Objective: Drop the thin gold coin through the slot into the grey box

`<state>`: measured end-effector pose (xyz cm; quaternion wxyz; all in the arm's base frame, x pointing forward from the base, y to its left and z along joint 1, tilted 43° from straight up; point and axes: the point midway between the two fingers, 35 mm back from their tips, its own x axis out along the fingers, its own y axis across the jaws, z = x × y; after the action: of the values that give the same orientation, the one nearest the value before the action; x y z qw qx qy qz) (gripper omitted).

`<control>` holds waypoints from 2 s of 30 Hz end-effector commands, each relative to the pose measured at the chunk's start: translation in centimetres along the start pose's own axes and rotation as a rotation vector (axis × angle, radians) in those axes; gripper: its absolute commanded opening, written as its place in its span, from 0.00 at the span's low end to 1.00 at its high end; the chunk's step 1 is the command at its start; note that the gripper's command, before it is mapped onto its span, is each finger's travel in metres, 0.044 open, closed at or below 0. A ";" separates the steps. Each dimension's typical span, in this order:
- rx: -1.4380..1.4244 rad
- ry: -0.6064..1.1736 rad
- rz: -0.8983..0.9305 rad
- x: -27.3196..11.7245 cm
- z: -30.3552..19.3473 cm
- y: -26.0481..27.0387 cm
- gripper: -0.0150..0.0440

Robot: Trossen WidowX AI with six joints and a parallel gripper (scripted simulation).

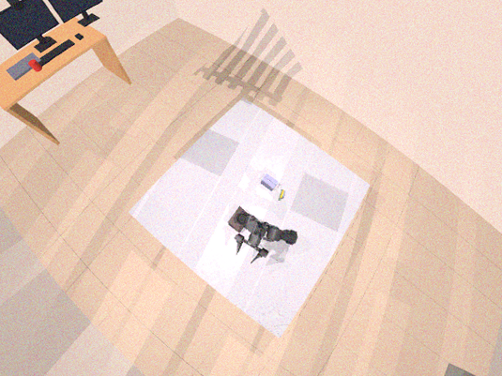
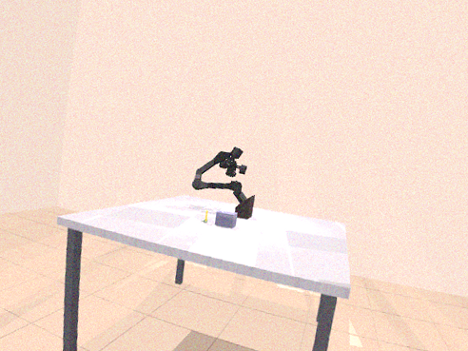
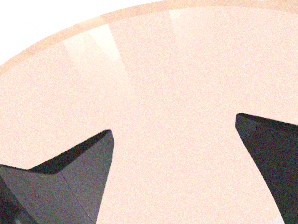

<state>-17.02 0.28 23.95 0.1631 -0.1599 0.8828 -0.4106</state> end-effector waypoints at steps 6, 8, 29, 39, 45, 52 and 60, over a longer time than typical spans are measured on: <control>-0.210 0.013 0.337 -2.7 -2.8 5.5 0.67; -0.286 -0.019 0.480 -4.6 -3.6 7.7 0.58; -0.412 -1.042 0.986 -33.0 5.6 15.2 0.53; -0.274 -1.356 0.449 -41.1 18.5 7.8 0.53; -0.274 -1.298 0.037 -42.3 26.2 1.5 0.53; -0.279 -1.281 -0.009 -42.1 27.0 0.6 0.53; -0.278 -1.282 -0.009 -41.0 30.4 1.1 0.53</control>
<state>32.10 -2.09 11.32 0.6315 -0.3922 0.6586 -0.1169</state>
